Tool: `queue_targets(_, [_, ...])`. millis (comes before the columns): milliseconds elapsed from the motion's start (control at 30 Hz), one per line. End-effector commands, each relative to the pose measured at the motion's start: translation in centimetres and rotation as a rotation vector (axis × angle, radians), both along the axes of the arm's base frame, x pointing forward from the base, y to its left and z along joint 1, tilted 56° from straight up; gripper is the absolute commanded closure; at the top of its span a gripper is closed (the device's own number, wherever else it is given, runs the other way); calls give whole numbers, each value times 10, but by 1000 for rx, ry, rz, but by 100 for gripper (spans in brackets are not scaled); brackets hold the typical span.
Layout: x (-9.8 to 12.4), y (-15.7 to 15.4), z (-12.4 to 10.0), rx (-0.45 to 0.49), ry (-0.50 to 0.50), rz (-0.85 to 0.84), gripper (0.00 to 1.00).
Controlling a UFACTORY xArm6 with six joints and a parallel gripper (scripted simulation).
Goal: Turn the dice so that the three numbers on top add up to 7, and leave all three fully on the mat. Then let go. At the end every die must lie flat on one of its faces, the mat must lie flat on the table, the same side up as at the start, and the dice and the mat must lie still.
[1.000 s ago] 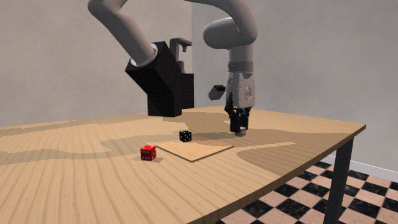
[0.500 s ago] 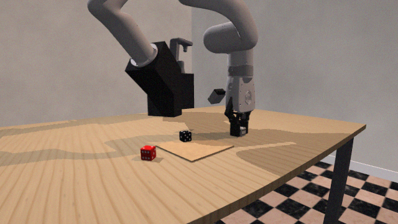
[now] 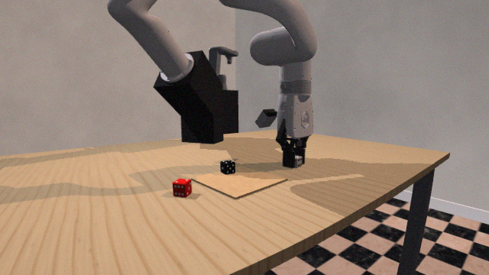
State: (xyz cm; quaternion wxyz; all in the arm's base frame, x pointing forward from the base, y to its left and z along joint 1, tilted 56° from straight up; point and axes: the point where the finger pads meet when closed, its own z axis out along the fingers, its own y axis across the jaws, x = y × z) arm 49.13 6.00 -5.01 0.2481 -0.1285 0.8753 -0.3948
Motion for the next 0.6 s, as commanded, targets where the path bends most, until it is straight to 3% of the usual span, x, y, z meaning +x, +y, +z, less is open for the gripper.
queue_targets(0, [0, 1, 0, 1, -1, 2, 58])
queue_targets(533, [0, 1, 0, 1, -1, 2, 58])
queue_targets(567, [0, 1, 0, 1, -1, 2, 79])
